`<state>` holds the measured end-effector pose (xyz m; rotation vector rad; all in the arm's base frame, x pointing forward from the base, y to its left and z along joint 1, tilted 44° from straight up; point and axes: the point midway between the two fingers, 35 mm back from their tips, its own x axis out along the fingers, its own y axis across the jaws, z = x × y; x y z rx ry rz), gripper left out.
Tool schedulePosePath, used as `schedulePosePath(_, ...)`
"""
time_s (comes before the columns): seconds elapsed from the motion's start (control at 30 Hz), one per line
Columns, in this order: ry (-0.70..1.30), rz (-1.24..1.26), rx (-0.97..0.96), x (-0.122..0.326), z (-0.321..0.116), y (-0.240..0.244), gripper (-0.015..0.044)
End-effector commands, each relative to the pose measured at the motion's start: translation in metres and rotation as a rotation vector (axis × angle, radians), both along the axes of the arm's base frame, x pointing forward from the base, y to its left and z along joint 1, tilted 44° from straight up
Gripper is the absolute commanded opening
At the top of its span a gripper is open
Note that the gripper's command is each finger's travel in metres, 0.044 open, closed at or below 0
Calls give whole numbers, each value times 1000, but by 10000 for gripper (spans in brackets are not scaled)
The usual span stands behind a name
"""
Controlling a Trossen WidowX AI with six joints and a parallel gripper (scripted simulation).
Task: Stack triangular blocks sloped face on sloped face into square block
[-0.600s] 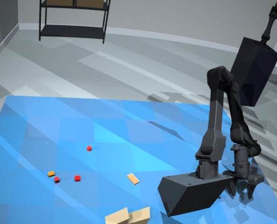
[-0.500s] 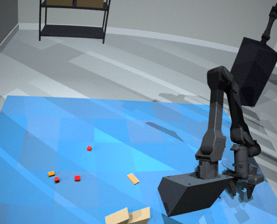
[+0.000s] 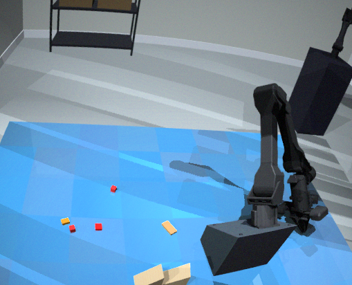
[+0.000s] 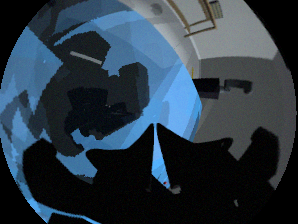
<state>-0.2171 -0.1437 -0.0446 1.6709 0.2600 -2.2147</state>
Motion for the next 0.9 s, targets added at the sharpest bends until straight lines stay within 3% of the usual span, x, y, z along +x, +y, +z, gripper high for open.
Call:
schedulePosePath(0.0,69,11,-73,-9,22,-31,0)
schedulePosePath(0.47,208,41,-433,4,124,-149,0)
schedulePosePath(0.87,179,259,-741,105,219,-237,0)
